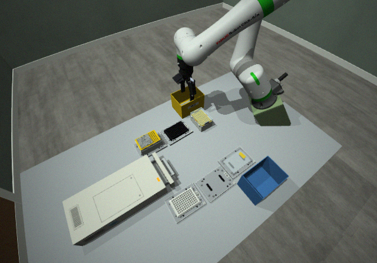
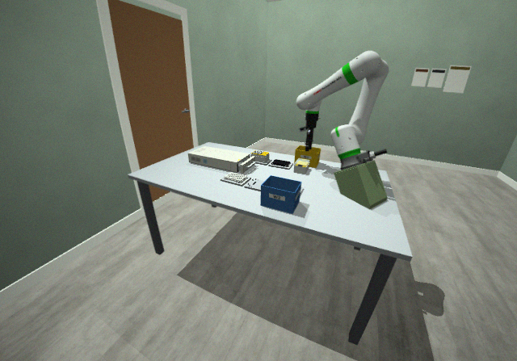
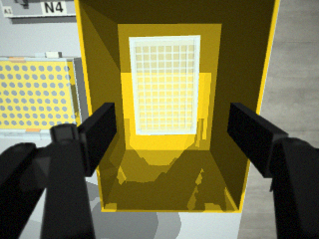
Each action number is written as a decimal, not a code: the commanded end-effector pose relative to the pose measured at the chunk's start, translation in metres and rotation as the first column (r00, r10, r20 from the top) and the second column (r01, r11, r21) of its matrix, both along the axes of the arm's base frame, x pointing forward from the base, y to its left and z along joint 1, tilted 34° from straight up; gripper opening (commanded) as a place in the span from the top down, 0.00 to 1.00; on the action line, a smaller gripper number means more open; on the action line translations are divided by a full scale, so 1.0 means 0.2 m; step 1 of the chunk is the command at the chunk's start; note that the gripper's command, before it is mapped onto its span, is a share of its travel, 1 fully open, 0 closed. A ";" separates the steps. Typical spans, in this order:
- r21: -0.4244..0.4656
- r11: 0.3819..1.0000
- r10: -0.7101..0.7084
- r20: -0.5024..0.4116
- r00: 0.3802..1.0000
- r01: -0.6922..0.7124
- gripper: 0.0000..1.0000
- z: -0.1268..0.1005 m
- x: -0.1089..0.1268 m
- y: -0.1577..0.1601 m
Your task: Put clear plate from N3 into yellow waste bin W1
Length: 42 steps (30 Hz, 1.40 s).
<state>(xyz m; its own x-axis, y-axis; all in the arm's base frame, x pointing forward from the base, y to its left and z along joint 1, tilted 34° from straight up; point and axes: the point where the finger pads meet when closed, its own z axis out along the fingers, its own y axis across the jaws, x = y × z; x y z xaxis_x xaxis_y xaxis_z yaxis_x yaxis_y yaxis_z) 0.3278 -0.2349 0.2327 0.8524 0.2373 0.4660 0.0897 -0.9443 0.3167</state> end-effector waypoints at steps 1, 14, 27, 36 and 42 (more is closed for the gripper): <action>-0.001 1.000 0.000 0.001 1.000 0.000 0.30 0.00 0.00 0.00; -0.001 1.000 0.000 0.001 1.000 0.000 0.30 0.03 -0.02 0.01; -0.001 1.000 0.000 0.001 1.000 0.000 0.30 0.09 -0.05 0.02; -0.001 1.000 0.000 0.001 1.000 0.000 0.30 0.14 -0.09 0.04; -0.001 1.000 0.000 0.001 1.000 0.000 0.30 0.16 -0.10 0.04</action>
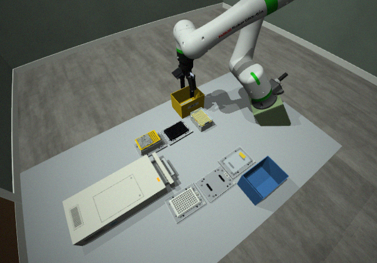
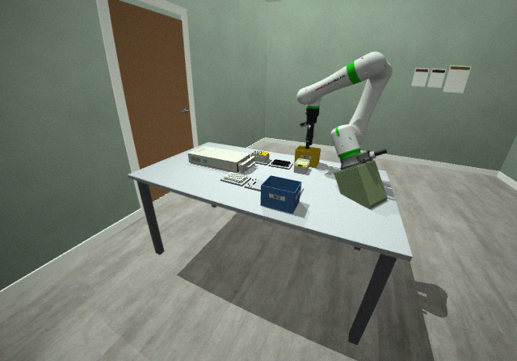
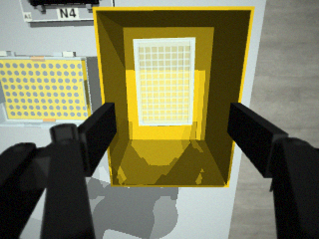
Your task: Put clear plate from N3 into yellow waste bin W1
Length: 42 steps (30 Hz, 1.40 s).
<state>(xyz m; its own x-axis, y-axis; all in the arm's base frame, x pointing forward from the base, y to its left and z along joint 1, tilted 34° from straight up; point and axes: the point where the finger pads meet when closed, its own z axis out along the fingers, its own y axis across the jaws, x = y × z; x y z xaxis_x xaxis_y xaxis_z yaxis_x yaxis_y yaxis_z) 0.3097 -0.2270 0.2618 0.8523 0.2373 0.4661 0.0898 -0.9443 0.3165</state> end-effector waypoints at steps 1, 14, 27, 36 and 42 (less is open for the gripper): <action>-0.001 1.000 0.000 0.001 1.000 0.000 0.30 0.02 -0.01 0.00; -0.001 1.000 0.000 0.001 1.000 0.000 0.30 0.04 0.00 0.14; -0.001 1.000 0.000 0.001 1.000 0.000 0.30 0.06 0.02 0.38; -0.001 1.000 0.000 0.001 1.000 0.000 0.30 0.07 0.03 0.52; 0.000 1.000 0.000 0.001 1.000 0.000 0.30 0.08 0.04 0.64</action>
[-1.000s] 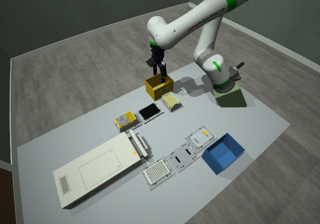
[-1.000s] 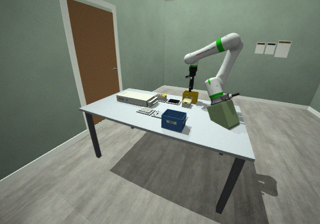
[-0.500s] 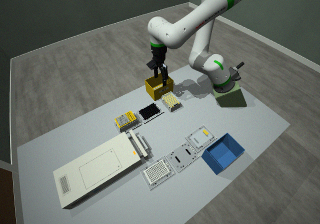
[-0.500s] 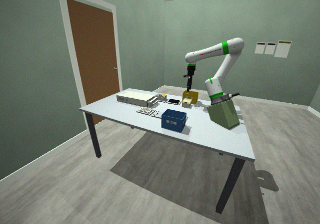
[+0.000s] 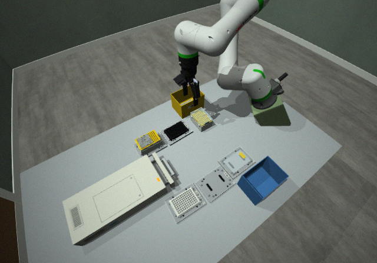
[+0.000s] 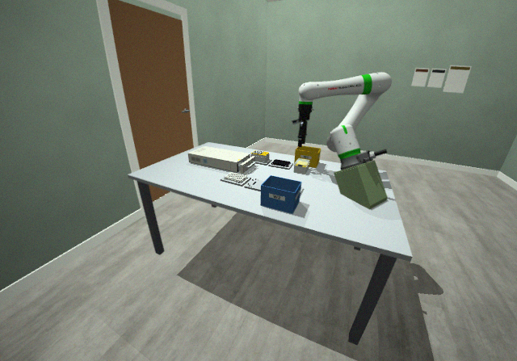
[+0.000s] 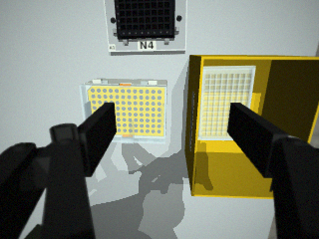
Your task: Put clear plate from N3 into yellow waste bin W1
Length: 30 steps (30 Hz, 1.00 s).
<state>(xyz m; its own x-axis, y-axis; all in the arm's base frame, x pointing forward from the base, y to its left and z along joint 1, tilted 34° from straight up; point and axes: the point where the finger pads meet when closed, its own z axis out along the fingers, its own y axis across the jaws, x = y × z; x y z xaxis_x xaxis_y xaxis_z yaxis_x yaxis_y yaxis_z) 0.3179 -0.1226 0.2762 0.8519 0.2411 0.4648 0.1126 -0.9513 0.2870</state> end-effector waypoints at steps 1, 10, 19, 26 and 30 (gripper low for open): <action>-0.030 0.999 -0.021 0.011 1.000 0.021 0.30 0.01 0.00 0.14; -0.030 0.999 -0.021 0.011 1.000 0.021 0.30 0.03 0.02 0.28; -0.030 0.999 -0.021 0.011 1.000 0.021 0.30 0.04 0.03 0.46; -0.030 0.999 -0.021 0.011 1.000 0.021 0.30 0.05 0.04 0.55; -0.030 0.999 -0.021 0.011 1.000 0.021 0.30 0.06 0.05 0.63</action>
<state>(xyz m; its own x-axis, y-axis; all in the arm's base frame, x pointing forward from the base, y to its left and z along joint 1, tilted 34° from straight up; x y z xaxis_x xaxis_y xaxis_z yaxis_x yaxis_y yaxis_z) 0.3263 -0.0125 0.2860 0.8543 0.2384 0.4619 0.0946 -0.9451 0.3128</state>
